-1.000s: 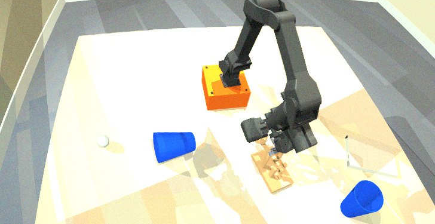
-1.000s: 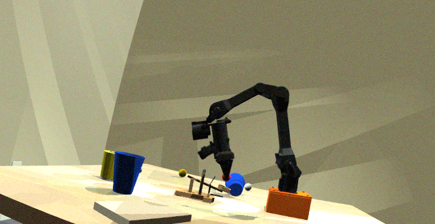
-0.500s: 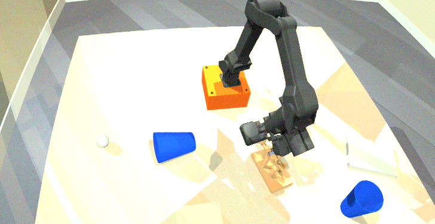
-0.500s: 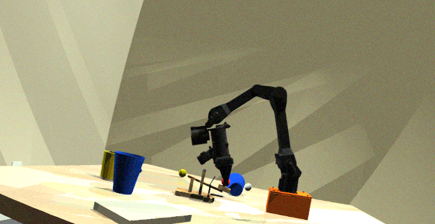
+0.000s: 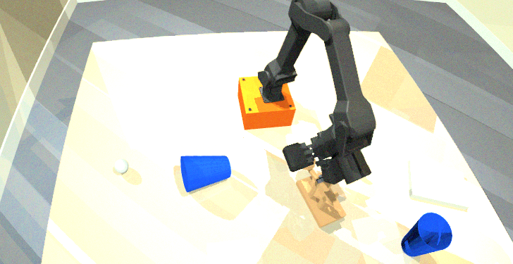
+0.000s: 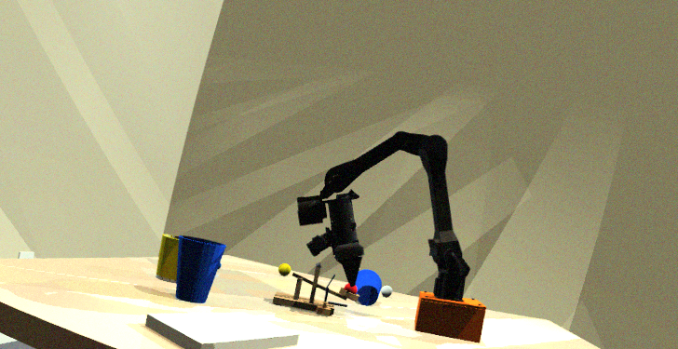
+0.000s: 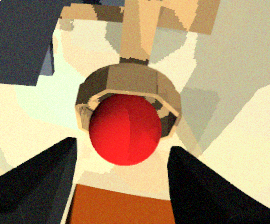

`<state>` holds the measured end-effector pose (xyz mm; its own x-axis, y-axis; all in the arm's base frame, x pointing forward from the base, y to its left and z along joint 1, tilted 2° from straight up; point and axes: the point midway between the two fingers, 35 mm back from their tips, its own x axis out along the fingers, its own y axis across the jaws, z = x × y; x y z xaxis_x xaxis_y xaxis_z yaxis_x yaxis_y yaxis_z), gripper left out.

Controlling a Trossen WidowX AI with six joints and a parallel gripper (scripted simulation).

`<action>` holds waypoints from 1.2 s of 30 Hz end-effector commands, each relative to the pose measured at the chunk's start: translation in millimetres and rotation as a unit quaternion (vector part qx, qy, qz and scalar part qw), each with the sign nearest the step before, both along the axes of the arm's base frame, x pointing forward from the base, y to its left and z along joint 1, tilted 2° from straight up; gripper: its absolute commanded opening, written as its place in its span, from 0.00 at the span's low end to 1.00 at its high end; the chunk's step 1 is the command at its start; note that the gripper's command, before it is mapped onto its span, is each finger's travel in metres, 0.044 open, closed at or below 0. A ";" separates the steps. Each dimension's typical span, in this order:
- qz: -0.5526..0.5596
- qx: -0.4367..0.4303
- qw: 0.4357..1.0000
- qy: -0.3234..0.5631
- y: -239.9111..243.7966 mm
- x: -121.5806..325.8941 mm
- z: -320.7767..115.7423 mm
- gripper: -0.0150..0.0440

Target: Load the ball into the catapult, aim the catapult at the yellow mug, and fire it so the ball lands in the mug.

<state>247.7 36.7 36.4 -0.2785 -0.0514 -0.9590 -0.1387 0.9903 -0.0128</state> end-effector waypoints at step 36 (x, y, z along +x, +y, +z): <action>-0.026 0.085 0.898 -0.431 51.3 244.6 175.4 1.00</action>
